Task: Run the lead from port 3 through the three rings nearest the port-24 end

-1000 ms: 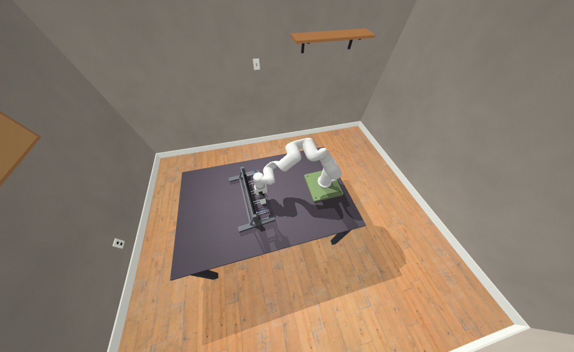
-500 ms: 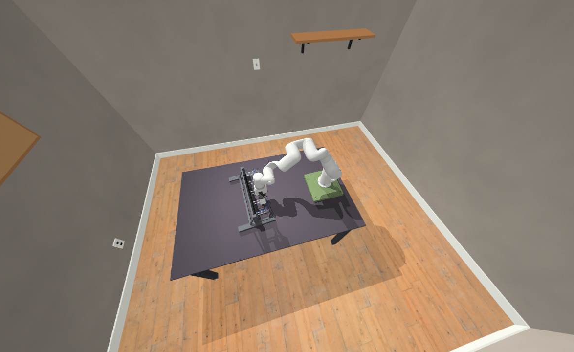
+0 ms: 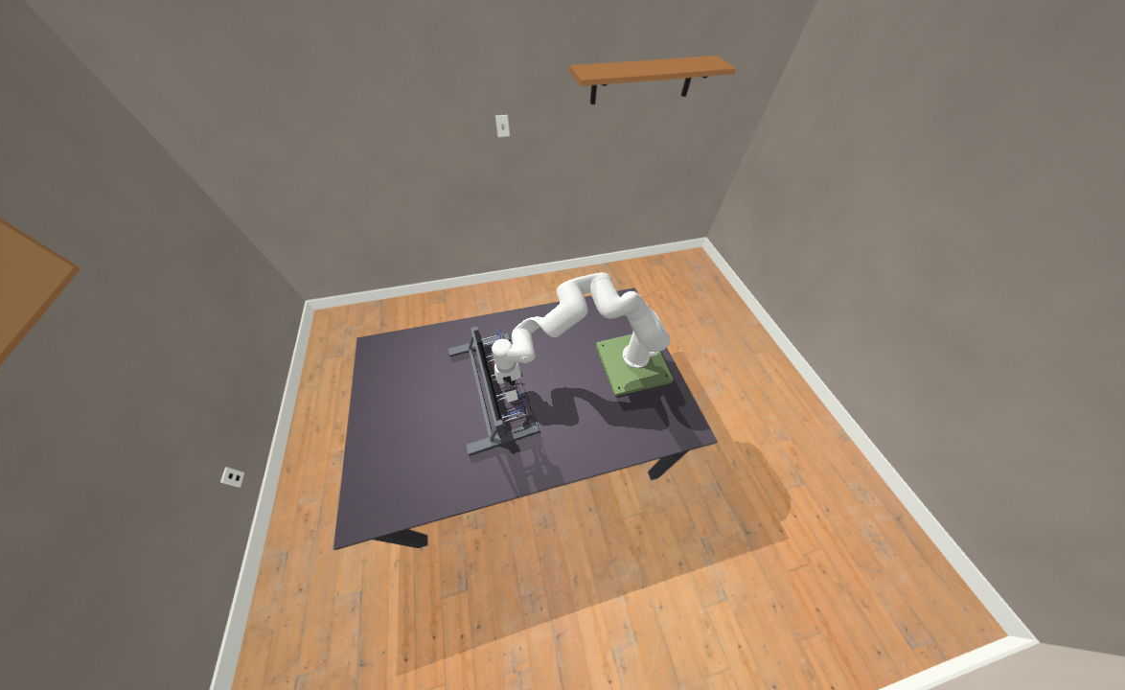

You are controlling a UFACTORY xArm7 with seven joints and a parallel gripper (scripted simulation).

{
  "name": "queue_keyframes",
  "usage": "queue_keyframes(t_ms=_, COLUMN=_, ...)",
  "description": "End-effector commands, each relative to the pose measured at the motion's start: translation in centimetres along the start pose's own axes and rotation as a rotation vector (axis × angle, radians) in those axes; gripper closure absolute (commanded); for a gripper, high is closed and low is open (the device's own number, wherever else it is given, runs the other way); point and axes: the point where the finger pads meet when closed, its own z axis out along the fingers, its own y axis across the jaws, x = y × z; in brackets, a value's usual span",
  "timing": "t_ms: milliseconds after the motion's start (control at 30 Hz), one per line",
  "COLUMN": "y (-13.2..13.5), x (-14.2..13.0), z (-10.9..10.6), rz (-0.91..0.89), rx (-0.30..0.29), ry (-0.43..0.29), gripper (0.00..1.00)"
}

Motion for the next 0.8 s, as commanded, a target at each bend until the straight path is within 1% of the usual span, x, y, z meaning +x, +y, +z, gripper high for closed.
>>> queue_keyframes(t_ms=0, y=1.0, x=0.0, z=-0.2, rz=0.000, rx=-0.005, ry=0.000, gripper=1.00)
queue_keyframes(t_ms=433, y=2.4, x=0.0, z=-0.2, rz=0.000, rx=-0.005, ry=0.000, gripper=1.00)
queue_keyframes(t_ms=767, y=2.6, x=0.0, z=-0.2, rz=0.000, rx=-0.005, ry=0.000, gripper=1.00)
